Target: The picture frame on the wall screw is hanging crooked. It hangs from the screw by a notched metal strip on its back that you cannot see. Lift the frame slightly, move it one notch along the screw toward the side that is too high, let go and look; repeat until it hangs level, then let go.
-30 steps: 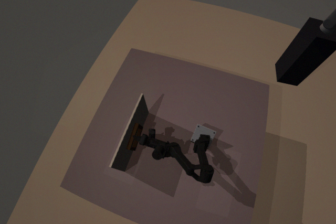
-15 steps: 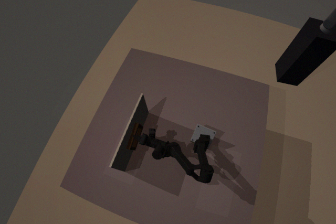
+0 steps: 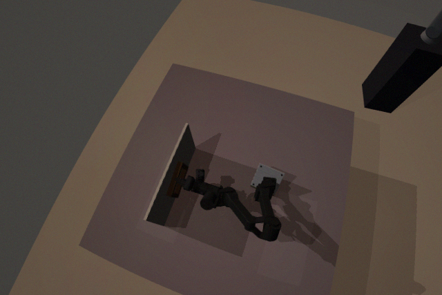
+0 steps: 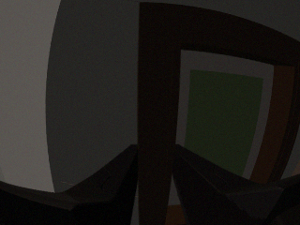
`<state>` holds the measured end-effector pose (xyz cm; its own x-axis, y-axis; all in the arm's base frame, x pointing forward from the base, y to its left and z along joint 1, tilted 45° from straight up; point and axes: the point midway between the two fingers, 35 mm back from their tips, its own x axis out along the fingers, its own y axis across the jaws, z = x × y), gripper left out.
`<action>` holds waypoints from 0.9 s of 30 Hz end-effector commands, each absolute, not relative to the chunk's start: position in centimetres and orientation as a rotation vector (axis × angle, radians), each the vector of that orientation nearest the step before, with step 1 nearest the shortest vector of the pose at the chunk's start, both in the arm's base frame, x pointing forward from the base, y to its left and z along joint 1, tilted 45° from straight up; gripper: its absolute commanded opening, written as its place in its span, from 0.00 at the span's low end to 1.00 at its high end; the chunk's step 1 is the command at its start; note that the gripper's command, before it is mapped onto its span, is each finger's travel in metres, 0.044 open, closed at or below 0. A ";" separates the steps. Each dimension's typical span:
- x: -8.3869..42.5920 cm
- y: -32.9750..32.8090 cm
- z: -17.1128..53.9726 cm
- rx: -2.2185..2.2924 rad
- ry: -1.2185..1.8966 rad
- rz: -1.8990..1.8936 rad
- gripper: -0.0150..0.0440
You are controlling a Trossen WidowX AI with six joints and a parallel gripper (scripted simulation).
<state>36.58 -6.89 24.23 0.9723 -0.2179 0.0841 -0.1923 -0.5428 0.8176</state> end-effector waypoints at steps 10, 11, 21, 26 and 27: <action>36.5 -7.2 24.4 2.159 -0.300 -0.029 0.25; 36.5 -7.2 24.4 2.159 -0.300 -0.029 0.25; 36.5 -7.1 24.3 2.159 -0.300 -0.029 0.25; 36.6 -7.0 24.1 2.159 -0.300 -0.029 0.25; 36.6 -7.0 24.1 2.159 -0.300 -0.029 0.25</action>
<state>36.63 -6.81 24.02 0.9733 -0.2139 0.0838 -0.1899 -0.5436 0.8176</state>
